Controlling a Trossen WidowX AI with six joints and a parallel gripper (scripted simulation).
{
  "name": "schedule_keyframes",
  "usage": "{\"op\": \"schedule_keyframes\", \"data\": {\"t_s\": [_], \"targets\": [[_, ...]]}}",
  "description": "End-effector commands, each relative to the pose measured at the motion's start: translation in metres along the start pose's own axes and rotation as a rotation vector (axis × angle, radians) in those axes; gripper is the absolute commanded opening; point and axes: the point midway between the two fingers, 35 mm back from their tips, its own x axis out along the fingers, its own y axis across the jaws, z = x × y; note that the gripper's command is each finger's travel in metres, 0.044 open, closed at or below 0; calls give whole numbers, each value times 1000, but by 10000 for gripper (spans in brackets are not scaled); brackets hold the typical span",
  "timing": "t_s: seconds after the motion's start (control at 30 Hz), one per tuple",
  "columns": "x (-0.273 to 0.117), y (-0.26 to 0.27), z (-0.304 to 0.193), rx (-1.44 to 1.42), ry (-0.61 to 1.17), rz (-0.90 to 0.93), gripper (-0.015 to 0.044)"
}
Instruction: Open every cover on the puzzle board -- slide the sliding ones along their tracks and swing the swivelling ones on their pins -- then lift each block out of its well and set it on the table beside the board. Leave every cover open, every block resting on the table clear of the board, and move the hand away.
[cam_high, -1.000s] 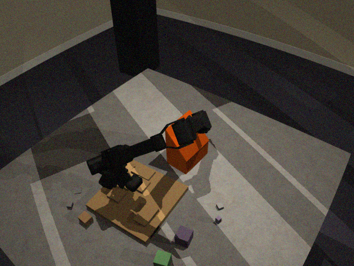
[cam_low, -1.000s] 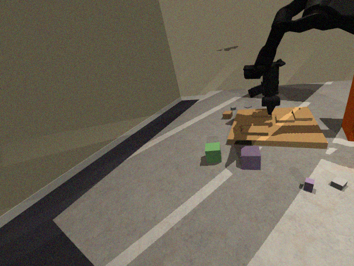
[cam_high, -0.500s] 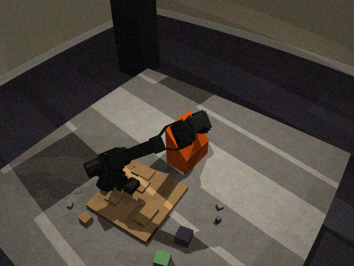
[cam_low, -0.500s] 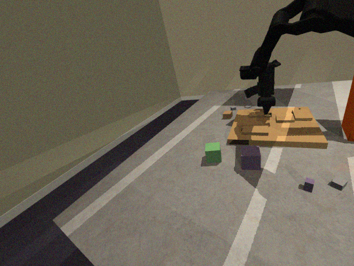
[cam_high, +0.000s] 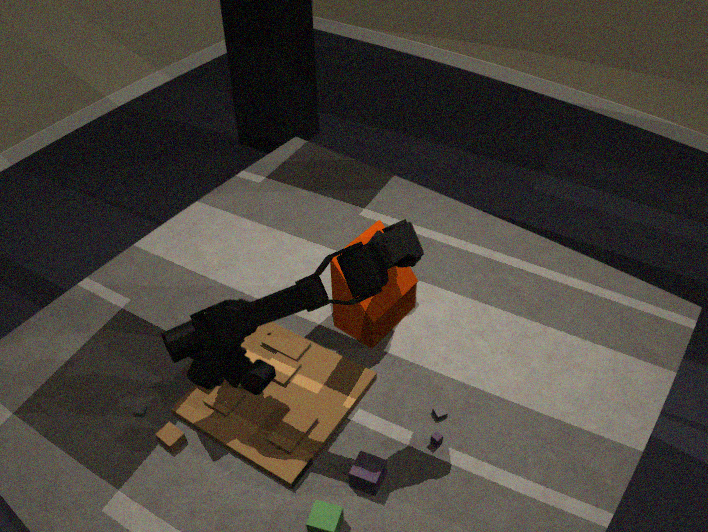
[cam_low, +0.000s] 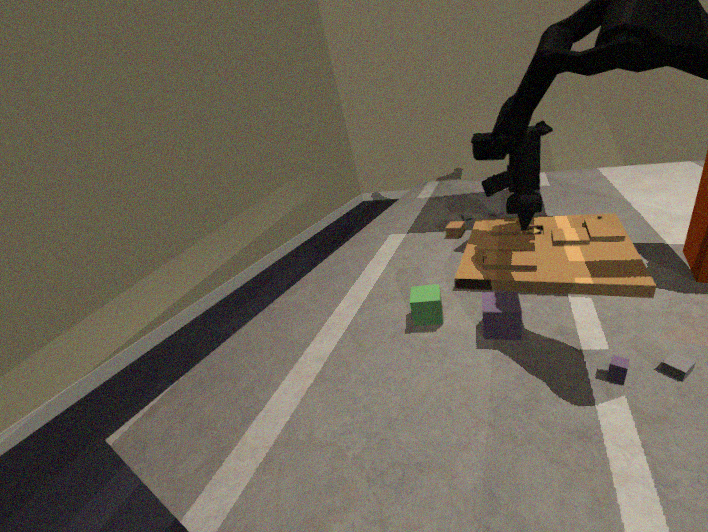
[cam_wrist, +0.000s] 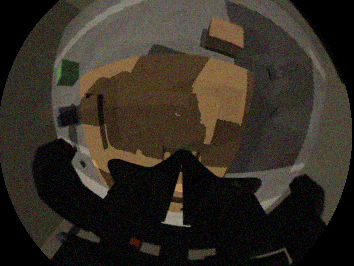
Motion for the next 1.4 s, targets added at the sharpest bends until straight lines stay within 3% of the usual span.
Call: {"op": "schedule_keyframes", "data": {"t_s": [0.0, 0.63, 1.37], "targets": [[2, -1, 6, 2, -1, 5, 0], [1, 1, 23, 2, -1, 5, 0], [-27, 1, 27, 2, -1, 3, 0]]}}
